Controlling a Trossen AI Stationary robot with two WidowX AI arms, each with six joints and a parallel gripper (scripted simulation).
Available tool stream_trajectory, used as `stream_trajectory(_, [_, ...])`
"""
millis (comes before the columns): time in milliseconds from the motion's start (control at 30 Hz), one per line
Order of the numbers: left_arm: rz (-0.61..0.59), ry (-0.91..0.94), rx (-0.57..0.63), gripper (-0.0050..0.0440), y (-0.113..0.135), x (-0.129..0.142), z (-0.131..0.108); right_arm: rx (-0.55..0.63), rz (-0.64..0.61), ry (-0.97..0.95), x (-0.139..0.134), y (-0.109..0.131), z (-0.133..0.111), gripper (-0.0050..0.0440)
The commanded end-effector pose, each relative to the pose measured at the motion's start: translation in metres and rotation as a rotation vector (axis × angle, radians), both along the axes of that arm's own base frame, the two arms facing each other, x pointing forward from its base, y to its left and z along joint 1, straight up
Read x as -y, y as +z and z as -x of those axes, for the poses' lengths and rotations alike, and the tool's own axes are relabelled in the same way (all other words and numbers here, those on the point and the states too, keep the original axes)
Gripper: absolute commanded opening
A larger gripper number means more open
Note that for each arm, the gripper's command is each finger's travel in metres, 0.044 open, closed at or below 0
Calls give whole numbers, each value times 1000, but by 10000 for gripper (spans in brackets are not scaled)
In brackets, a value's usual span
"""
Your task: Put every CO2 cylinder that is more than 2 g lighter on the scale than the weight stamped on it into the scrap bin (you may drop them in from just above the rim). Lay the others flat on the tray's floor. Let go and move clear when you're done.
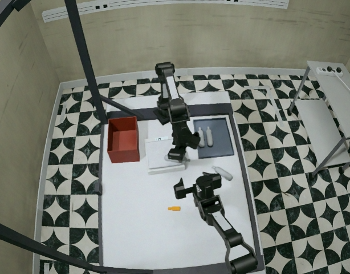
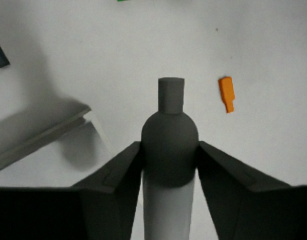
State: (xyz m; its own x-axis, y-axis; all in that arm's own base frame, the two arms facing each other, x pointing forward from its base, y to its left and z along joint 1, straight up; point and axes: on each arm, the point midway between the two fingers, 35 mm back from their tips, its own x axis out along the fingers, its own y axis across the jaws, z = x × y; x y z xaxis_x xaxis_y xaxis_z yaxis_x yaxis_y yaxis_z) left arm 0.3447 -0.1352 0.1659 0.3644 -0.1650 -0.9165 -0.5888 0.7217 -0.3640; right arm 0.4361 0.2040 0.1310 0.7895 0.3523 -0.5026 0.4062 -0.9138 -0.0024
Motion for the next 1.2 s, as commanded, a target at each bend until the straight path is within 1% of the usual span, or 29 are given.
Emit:
stream_trajectory(0, [-61, -173, 66, -50, 12, -2, -3, 30, -12, -1, -1, 14, -3, 440])
stream_trajectory(300, [-234, -563, 107, -50, 3, -6, -1, 30, -12, -1, -1, 14, -3, 440])
stream_trajectory(367, [-234, -563, 107, -50, 3, -6, -1, 30, -12, -1, -1, 14, -3, 440])
stream_trajectory(500, [-326, -777, 138, -50, 2, -8, 0, 30, -12, -1, -1, 14, -3, 440])
stream_trajectory(867, [-522, -1261, 200, -50, -2, -12, 1, 30, -12, -1, -1, 14, -3, 440])
stream_trajectory(933, [-522, -1261, 200, -50, -2, -12, 1, 30, -12, -1, -1, 14, -3, 440])
stream_trajectory(1167, [-658, -1612, 243, -50, -4, -15, 1, 30, -12, -1, -1, 14, -3, 440])
